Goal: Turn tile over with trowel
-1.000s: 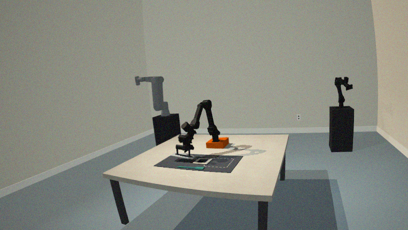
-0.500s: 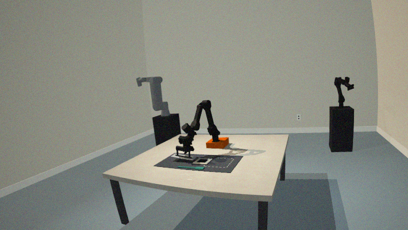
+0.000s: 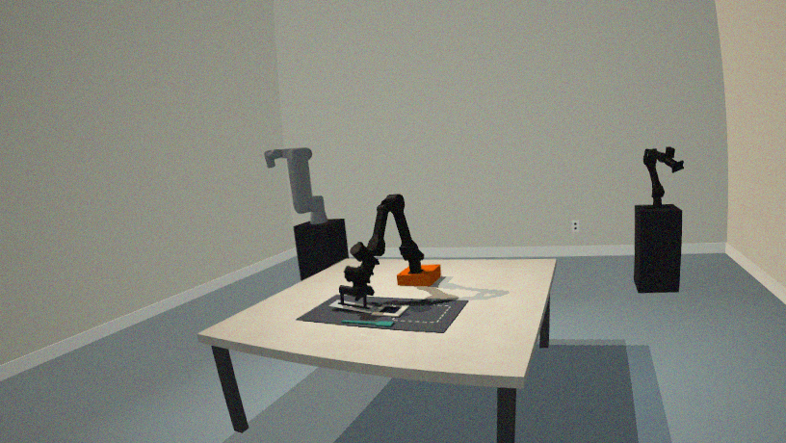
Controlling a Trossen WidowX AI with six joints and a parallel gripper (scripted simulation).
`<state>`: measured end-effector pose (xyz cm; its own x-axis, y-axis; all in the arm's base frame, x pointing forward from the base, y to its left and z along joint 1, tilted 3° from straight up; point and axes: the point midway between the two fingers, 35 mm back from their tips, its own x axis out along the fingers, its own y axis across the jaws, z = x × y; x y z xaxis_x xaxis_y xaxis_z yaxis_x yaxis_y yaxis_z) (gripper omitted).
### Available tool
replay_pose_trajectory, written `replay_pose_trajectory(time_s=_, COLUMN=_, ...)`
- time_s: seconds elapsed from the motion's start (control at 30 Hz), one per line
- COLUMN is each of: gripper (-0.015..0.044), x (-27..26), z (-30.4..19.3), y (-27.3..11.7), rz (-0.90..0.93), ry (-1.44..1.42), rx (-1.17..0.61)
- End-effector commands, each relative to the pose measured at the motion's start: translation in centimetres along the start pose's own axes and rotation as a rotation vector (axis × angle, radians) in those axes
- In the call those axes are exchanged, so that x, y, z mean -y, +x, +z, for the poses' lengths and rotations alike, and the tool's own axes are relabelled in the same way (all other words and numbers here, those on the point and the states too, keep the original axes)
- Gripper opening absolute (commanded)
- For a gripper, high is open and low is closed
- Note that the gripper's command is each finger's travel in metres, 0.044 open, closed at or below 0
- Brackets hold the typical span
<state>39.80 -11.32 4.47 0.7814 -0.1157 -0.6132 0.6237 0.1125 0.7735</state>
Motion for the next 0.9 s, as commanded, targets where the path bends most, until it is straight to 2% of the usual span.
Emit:
replay_pose_trajectory(time_s=0.0, gripper=0.0, x=0.0, z=-0.1, y=0.2, rz=0.009, ry=-0.007, rx=0.0)
replay_pose_trajectory(time_s=0.87, gripper=0.0, x=-0.4, z=-4.3, y=0.0, rz=0.008, ry=-0.003, rx=-0.003)
